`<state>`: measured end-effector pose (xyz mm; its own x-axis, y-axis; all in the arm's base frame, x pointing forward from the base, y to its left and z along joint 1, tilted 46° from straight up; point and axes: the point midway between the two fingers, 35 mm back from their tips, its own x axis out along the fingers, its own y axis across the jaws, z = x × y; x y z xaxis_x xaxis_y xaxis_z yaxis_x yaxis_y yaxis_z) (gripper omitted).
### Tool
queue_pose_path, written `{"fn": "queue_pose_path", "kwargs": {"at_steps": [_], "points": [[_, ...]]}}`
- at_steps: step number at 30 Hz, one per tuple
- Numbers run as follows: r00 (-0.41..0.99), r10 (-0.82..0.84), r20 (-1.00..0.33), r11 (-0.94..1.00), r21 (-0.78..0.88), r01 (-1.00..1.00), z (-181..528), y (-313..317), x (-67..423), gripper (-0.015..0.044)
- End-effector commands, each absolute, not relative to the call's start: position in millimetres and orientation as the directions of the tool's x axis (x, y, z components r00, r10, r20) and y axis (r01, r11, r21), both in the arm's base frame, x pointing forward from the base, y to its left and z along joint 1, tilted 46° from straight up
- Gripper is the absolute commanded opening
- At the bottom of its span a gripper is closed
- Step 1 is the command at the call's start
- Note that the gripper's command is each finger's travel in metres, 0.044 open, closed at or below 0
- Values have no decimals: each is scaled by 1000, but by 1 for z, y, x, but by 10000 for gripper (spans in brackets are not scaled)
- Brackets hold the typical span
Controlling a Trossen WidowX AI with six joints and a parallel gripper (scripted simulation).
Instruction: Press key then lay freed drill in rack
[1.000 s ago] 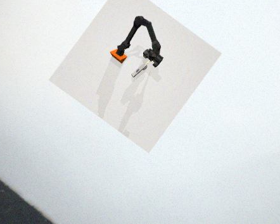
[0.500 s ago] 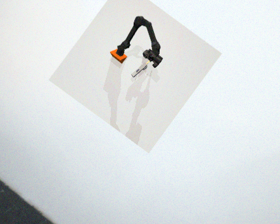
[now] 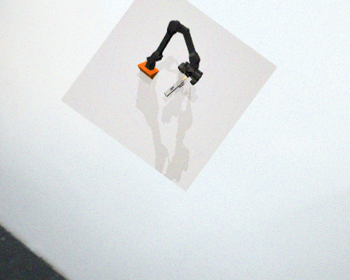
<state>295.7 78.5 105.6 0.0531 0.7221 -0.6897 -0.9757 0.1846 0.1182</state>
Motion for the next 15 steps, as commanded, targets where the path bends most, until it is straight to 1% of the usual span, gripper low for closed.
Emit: {"fn": "queue_pose_path", "kwargs": {"at_steps": [1, 11, 15], "points": [[51, 722, -690, 182, 118, -976, 103, 78, 294, 440], [51, 722, -690, 182, 118, -976, 101, 77, 293, 440], [53, 722, -690, 185, 118, -976, 103, 78, 295, 335]]}}
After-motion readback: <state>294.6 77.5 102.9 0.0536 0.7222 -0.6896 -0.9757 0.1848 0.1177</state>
